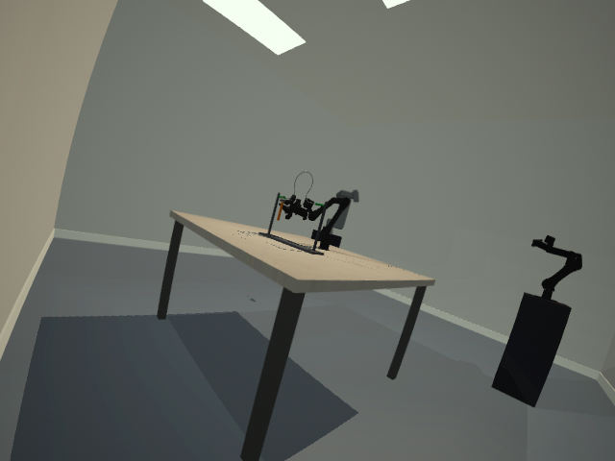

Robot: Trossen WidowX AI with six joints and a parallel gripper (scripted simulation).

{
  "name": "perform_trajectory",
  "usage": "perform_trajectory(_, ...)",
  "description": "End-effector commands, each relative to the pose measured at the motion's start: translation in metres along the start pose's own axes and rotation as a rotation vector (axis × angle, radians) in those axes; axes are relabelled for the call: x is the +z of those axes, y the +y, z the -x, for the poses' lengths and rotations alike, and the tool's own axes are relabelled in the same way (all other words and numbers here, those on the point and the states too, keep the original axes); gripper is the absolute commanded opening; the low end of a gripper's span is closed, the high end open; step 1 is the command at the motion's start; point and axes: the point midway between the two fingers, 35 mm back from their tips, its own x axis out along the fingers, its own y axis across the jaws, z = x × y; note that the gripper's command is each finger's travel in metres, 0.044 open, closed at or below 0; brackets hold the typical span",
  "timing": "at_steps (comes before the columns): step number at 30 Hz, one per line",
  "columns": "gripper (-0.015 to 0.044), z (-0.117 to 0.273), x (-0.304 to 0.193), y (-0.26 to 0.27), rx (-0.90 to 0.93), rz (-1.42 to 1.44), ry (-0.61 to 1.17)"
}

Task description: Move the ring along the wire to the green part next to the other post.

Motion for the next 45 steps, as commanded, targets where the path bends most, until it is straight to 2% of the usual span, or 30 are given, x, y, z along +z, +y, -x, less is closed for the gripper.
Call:
perform_trajectory(1, 0.016, 0.009, -0.021, 0.032, 0.122, -0.132, -0.026)
perform_trajectory(10, 0.016, 0.049, -0.048, 0.093, 0.376, -0.464, -0.067)
perform_trajectory(19, 0.016, 0.094, -0.049, 0.13, 0.572, -0.768, -0.093)
perform_trajectory(27, 0.016, 0.096, -0.047, 0.131, 0.572, -0.77, -0.092)
perform_trajectory(37, 0.016, 0.049, -0.007, 0.114, 0.565, -0.925, -0.099)
perform_trajectory(45, 0.016, 0.044, -0.002, 0.113, 0.563, -0.938, -0.102)
